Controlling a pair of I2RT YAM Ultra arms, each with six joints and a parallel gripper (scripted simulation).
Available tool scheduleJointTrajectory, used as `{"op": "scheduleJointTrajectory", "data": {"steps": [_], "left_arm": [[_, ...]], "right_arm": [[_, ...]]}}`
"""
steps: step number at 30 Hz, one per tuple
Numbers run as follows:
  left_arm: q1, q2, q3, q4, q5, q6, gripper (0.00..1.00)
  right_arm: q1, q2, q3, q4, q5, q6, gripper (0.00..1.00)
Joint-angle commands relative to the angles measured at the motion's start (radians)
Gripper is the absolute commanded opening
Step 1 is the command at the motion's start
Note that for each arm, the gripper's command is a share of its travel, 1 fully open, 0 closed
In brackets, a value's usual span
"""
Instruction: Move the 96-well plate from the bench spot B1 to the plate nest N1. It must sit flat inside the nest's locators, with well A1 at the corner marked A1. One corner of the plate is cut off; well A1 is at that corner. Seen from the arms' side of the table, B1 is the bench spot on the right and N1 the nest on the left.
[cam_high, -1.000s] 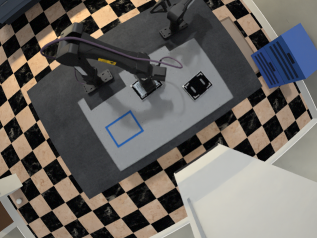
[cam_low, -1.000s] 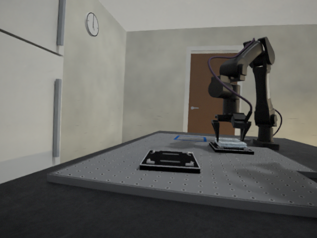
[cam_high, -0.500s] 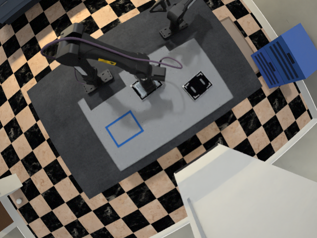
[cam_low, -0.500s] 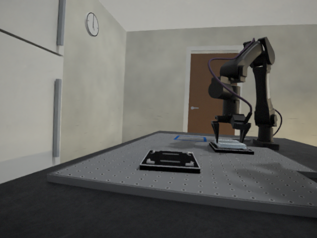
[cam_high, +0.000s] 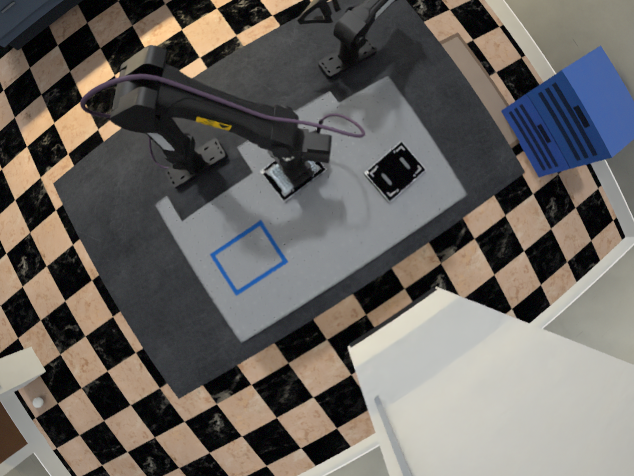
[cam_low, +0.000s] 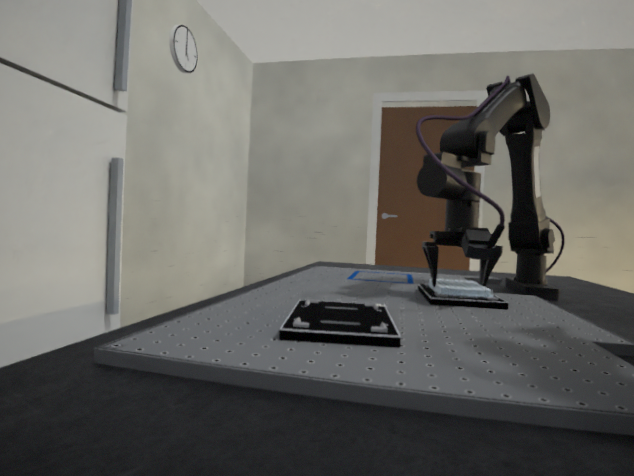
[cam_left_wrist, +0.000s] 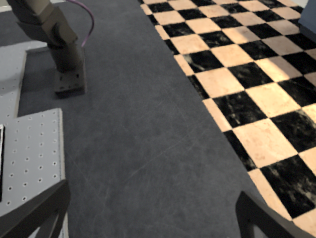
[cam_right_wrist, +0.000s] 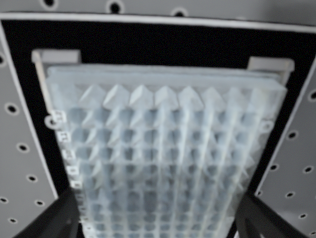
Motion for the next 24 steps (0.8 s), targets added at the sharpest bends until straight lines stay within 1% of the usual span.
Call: {"op": "scheduleJointTrajectory", "data": {"steps": [1,4,6,24], "left_arm": [[-0.016,-0.028,-0.021,-0.019,0.012,0.007,1.0],[-0.023,-0.028,-0.021,-0.019,0.012,0.007,1.0],[-0.027,-0.028,-0.021,-0.019,0.012,0.007,1.0],[-0.064,-0.028,-0.021,-0.019,0.012,0.007,1.0]], "right_arm": [[0.001,0.01,-0.031,0.048,0.0,0.011,0.79],[0.001,-0.001,-0.026,0.041,0.0,0.011,0.79],[0.001,-0.001,-0.026,0.041,0.0,0.011,1.0],[0.016,-0.036,-0.014,0.029,0.0,0.019,1.0]]}}
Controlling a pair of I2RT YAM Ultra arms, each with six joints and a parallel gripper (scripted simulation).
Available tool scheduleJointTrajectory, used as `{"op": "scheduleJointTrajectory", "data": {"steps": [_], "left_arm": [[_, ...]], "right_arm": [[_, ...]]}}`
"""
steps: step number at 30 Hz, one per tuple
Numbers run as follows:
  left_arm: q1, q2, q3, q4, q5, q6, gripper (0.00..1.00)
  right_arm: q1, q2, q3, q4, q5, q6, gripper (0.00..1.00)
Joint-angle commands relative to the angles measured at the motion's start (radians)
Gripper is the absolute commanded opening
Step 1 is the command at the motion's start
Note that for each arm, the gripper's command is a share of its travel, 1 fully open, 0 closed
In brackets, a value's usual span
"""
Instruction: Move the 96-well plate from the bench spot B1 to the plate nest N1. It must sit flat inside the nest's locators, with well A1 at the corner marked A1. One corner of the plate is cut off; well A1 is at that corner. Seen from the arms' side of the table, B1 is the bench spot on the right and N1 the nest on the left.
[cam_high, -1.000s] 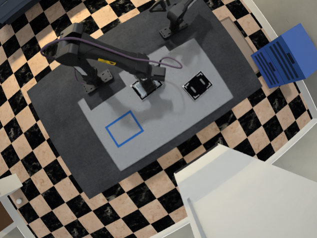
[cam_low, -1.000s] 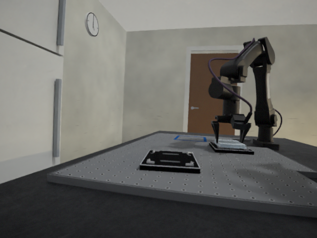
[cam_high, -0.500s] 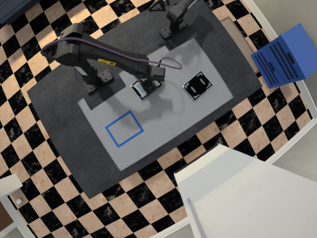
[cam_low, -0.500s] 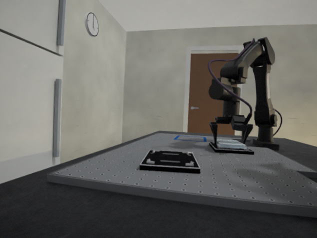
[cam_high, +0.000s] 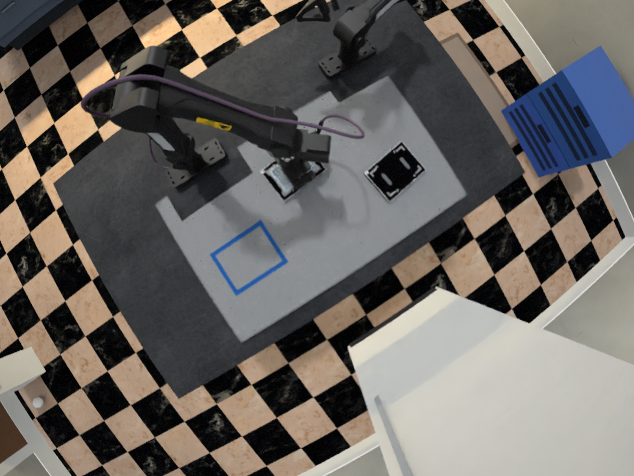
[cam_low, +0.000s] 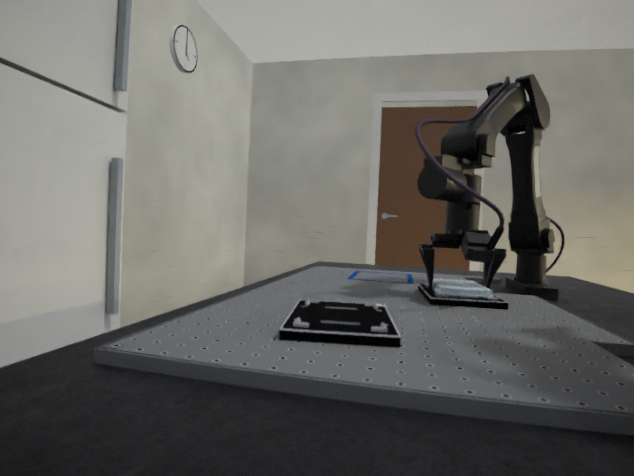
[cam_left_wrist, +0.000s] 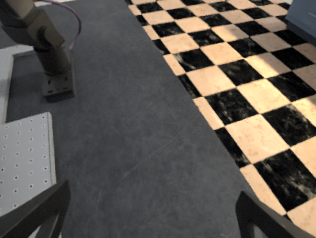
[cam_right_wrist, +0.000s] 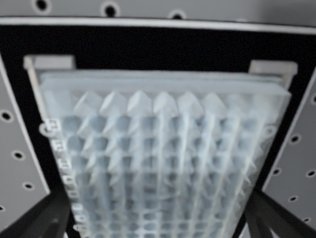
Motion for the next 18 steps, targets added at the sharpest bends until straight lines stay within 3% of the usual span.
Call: {"op": "scheduleJointTrajectory", "data": {"steps": [1,18], "left_arm": [[-0.014,-0.028,-0.021,-0.019,0.012,0.007,1.0],[-0.048,-0.028,-0.021,-0.019,0.012,0.007,1.0]], "right_arm": [[0.015,-0.036,0.004,0.001,-0.001,0.008,1.0],[0.019,-0.049,0.028,-0.037,-0.001,0.01,1.0]]}}
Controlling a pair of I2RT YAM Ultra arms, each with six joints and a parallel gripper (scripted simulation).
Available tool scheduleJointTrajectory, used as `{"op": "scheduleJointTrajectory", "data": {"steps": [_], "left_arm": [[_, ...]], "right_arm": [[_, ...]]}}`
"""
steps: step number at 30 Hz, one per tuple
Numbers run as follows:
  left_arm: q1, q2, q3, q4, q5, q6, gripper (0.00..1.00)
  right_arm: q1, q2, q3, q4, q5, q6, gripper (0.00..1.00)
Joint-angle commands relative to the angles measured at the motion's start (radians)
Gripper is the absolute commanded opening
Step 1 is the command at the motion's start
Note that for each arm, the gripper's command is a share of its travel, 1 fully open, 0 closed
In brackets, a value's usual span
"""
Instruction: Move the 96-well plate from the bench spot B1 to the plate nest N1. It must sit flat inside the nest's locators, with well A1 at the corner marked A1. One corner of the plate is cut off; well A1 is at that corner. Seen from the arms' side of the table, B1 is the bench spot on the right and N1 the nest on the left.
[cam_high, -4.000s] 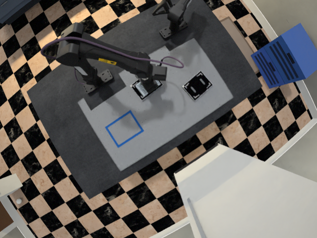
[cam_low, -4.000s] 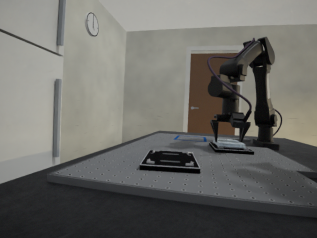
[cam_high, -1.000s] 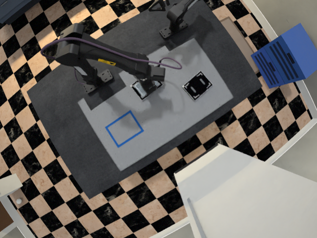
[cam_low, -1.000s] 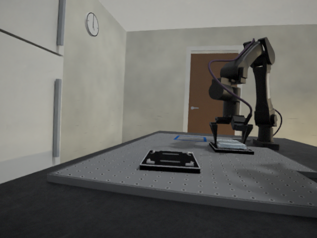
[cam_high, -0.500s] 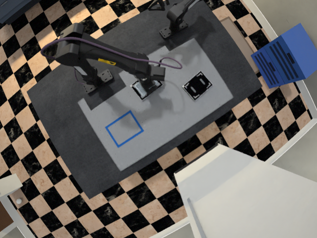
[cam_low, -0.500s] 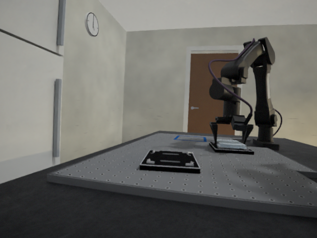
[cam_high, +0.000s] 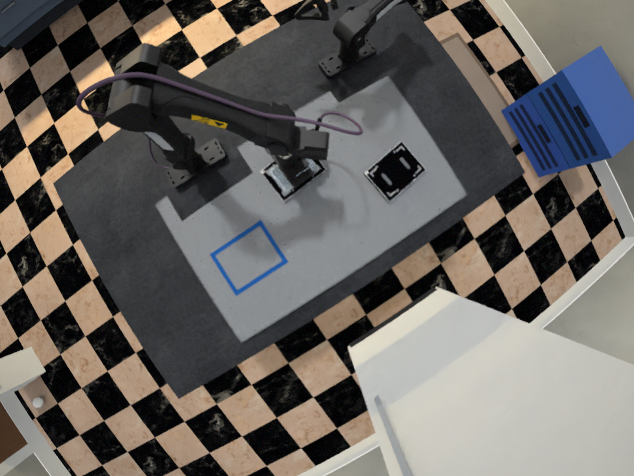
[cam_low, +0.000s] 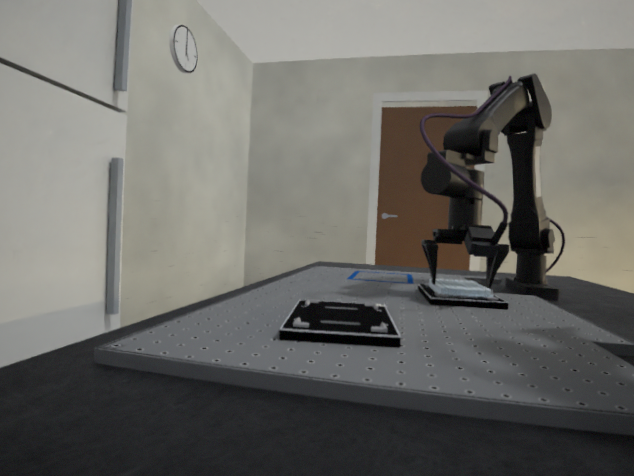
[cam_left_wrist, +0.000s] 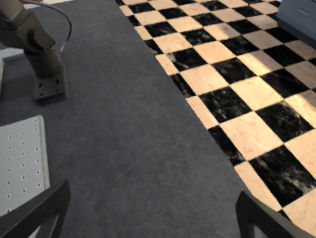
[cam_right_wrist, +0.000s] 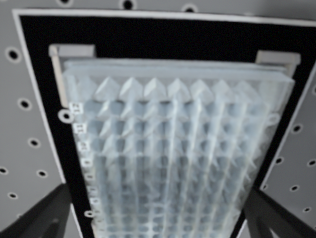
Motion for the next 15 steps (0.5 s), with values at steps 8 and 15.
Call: {"op": "scheduleJointTrajectory", "data": {"steps": [8,15], "left_arm": [[-0.029,-0.028,-0.021,-0.019,0.012,0.007,1.0],[-0.044,-0.028,-0.021,-0.019,0.012,0.007,1.0]], "right_arm": [[0.002,-0.028,0.035,-0.022,0.0,0.004,1.0],[-0.001,-0.044,0.082,-0.091,0.0,-0.005,1.0]]}}
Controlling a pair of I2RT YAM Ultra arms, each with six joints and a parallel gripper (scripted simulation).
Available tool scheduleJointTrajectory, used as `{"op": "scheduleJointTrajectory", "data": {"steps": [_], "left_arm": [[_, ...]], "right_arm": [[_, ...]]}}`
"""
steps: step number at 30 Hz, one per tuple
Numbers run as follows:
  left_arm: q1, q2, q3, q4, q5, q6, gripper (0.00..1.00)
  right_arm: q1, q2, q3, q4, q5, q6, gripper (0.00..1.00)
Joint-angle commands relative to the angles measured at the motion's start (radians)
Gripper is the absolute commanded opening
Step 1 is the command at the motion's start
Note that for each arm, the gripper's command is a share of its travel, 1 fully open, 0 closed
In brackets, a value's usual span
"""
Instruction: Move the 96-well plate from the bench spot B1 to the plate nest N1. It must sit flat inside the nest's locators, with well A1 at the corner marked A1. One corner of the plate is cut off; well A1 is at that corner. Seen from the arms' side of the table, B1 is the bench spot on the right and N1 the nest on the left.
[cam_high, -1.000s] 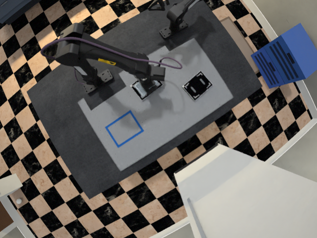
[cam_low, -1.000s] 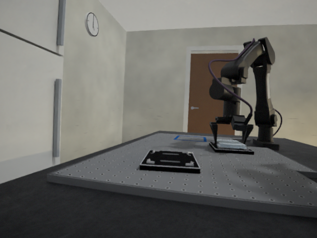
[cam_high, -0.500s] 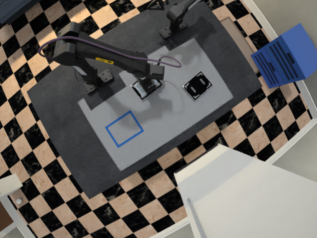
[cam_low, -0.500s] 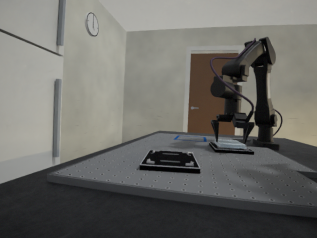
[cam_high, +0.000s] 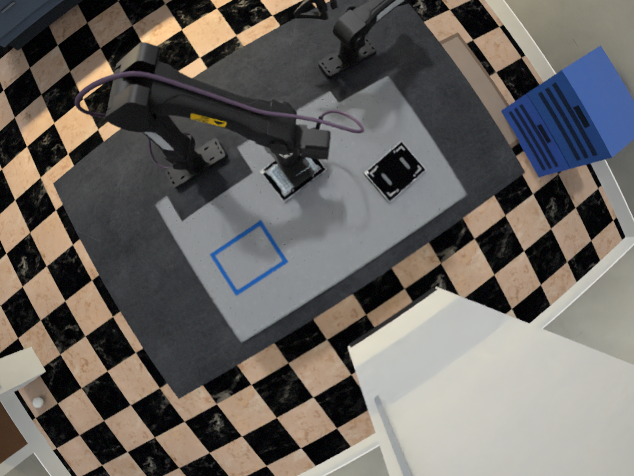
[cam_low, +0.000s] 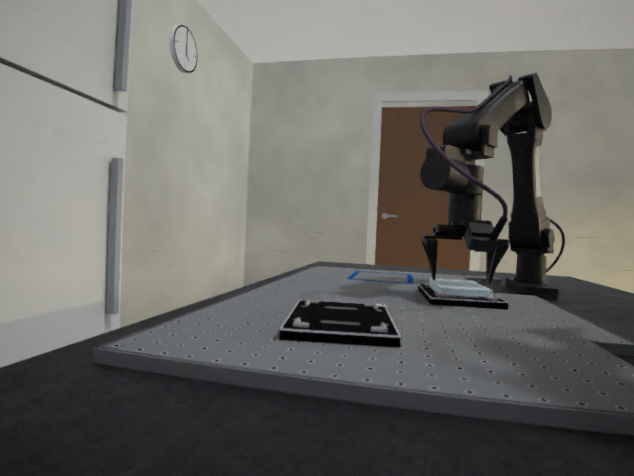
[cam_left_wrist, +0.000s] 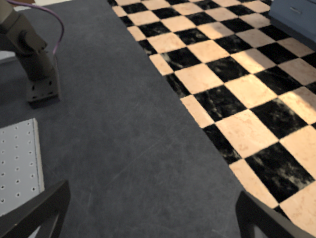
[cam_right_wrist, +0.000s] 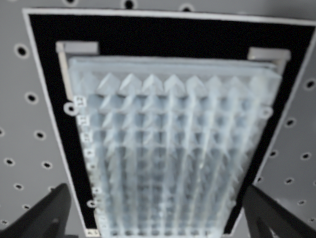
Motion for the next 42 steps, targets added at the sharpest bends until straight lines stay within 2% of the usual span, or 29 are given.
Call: {"op": "scheduleJointTrajectory", "data": {"steps": [1,18,23,29,35,37,42], "left_arm": [[-0.016,-0.028,-0.021,-0.019,0.012,0.007,1.0],[-0.051,-0.028,-0.021,-0.019,0.012,0.007,1.0],[-0.045,-0.015,-0.008,-0.007,0.0,0.005,1.0],[0.049,0.122,0.058,0.037,-0.067,-0.021,1.0],[0.22,0.385,0.151,0.078,-0.087,-0.028,1.0],[0.22,0.385,0.151,0.078,-0.087,-0.028,1.0],[0.276,0.607,0.23,0.135,-0.165,-0.074,1.0]], "right_arm": [[-0.002,-0.045,0.056,-0.057,0.0,-0.006,1.0],[-0.011,-0.065,0.175,-0.205,0.0,-0.011,1.0],[-0.012,-0.067,0.173,-0.192,0.007,0.007,1.0],[-0.074,-0.2,0.094,-0.091,0.023,0.05,1.0],[-0.224,-0.454,-0.011,0.001,-0.004,0.081,1.0],[-0.224,-0.454,-0.011,0.001,-0.004,0.081,1.0],[-0.391,-0.641,-0.069,0.116,-0.052,0.117,1.0]]}}
